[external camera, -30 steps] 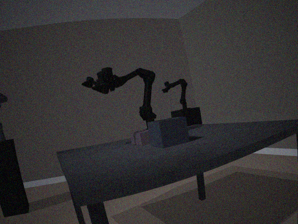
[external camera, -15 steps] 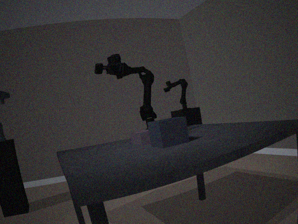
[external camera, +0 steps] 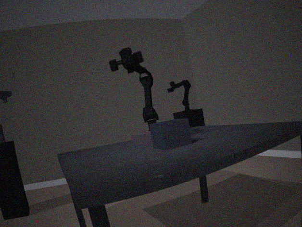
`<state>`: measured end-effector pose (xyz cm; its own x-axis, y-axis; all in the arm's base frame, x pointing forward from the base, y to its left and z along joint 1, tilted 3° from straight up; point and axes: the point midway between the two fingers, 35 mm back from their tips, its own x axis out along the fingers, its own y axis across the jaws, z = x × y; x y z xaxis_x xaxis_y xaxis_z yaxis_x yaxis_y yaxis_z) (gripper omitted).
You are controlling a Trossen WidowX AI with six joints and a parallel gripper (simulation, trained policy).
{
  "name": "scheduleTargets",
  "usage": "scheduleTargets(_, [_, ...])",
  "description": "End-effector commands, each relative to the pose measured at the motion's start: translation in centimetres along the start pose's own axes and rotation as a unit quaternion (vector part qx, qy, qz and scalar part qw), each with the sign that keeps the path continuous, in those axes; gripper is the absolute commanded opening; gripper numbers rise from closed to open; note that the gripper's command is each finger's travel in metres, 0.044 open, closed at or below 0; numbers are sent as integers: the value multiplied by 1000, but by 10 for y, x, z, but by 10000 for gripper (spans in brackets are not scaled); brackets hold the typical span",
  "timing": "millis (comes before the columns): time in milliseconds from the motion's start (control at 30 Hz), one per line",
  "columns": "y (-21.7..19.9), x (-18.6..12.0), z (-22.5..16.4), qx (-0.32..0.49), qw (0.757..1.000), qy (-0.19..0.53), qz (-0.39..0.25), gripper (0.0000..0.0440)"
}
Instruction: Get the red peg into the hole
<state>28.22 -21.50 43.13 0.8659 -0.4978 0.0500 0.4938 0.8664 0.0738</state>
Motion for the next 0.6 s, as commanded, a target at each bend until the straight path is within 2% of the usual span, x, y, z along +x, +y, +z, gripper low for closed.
scheduleTargets(0, [21,-2,0,48,999,12,23,440])
scheduleTargets(267, [67,-9,-14,158,983,66,69,440])
scheduleTargets(567, [114,-25,-36,266,947,146,105,440])
